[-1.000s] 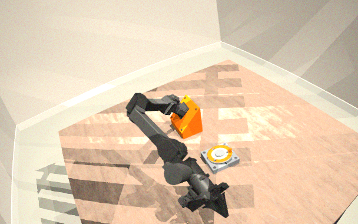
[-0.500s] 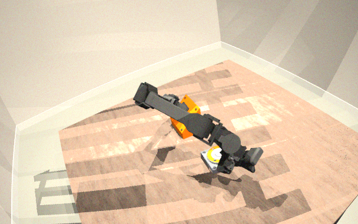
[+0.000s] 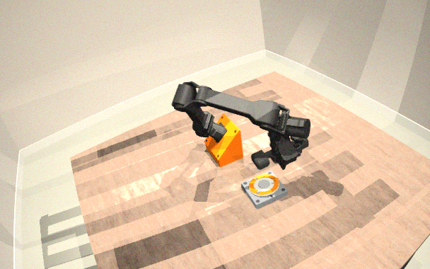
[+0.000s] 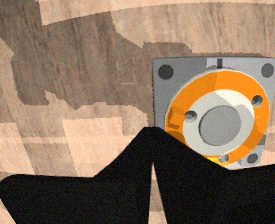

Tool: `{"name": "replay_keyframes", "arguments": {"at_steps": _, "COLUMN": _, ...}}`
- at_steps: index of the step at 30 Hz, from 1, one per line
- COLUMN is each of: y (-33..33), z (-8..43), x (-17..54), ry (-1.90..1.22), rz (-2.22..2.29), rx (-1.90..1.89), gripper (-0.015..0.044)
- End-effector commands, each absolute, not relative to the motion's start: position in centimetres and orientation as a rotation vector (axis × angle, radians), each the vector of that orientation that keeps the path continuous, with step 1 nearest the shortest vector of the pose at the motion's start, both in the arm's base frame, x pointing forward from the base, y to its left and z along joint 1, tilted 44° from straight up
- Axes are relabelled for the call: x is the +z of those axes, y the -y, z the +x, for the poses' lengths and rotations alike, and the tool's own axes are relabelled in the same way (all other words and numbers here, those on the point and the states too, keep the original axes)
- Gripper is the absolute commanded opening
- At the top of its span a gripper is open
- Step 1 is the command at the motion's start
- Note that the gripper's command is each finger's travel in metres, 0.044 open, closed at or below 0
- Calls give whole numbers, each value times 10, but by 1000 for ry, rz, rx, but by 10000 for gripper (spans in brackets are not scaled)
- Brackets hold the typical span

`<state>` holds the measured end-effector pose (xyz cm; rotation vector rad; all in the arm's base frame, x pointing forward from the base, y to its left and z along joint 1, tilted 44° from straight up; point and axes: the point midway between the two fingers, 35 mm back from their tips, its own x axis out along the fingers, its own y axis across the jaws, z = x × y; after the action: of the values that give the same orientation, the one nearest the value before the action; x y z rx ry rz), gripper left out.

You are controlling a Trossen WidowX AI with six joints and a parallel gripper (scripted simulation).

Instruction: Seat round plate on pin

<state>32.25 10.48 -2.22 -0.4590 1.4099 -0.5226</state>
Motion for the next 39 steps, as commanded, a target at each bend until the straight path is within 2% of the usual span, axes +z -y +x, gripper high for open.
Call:
{"name": "replay_keyframes", "arguments": {"at_steps": 1, "y": -97, "z": 297, "x": -22, "ry": -1487, "rz": -682, "rx": -486, "gripper": 0}}
{"name": "replay_keyframes", "arguments": {"at_steps": 13, "y": -97, "z": 297, "x": -22, "ry": -1487, "rz": -682, "rx": -486, "gripper": 0}}
{"name": "replay_keyframes", "arguments": {"at_steps": 23, "y": -65, "z": 299, "x": -56, "ry": -1486, "rz": -683, "rx": -488, "gripper": 0}}
{"name": "replay_keyframes", "arguments": {"at_steps": 39, "y": -63, "z": 306, "x": -56, "ry": -1486, "rz": -683, "rx": -488, "gripper": 0}}
